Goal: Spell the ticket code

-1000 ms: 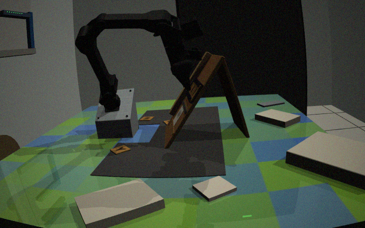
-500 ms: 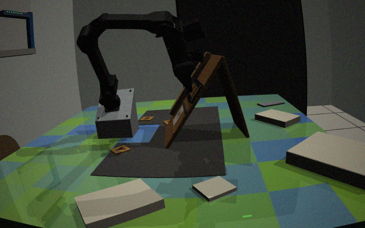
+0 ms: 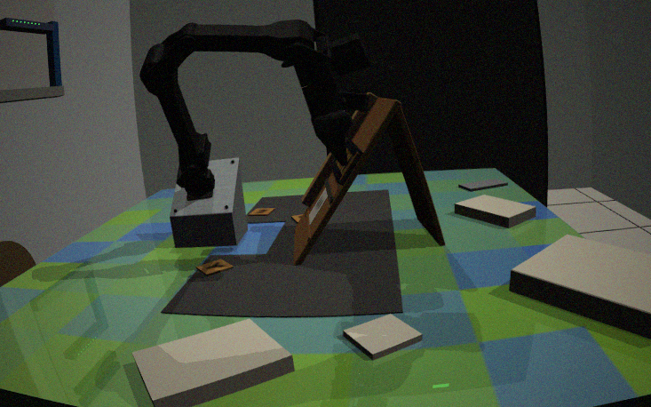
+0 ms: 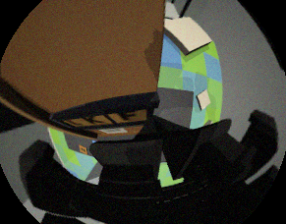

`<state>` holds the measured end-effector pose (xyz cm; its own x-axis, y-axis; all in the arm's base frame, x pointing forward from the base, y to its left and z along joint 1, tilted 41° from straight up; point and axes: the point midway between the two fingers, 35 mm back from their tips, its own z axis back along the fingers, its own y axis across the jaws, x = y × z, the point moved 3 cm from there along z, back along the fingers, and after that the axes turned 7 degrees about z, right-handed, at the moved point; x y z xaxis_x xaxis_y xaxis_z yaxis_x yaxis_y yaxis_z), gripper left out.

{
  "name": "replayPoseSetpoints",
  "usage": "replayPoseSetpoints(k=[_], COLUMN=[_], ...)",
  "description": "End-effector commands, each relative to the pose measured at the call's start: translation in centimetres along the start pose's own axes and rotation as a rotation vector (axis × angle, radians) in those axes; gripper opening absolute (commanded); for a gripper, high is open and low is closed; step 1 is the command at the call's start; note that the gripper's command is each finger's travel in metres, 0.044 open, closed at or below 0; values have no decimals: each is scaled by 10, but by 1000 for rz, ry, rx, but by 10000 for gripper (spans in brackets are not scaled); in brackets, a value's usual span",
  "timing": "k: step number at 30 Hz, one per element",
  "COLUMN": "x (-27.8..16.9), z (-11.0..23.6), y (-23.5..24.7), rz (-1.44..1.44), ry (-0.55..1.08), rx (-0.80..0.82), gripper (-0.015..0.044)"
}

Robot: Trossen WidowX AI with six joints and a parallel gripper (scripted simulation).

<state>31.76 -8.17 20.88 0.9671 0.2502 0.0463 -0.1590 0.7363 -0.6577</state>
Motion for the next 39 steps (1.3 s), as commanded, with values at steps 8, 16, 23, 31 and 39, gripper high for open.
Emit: replayPoseSetpoints(k=[8,16,23,31,39], x=[6,8,7,5,5], z=[-2,-4,-4,-4,-5], y=[-3,-4,-2,2,5], rz=[-3,-3,-3,-3,-3], ry=[-9,-9,-9,-9,-9], rx=[-3,-3,-3,-3,-2], gripper=[0,0,0,0,0])
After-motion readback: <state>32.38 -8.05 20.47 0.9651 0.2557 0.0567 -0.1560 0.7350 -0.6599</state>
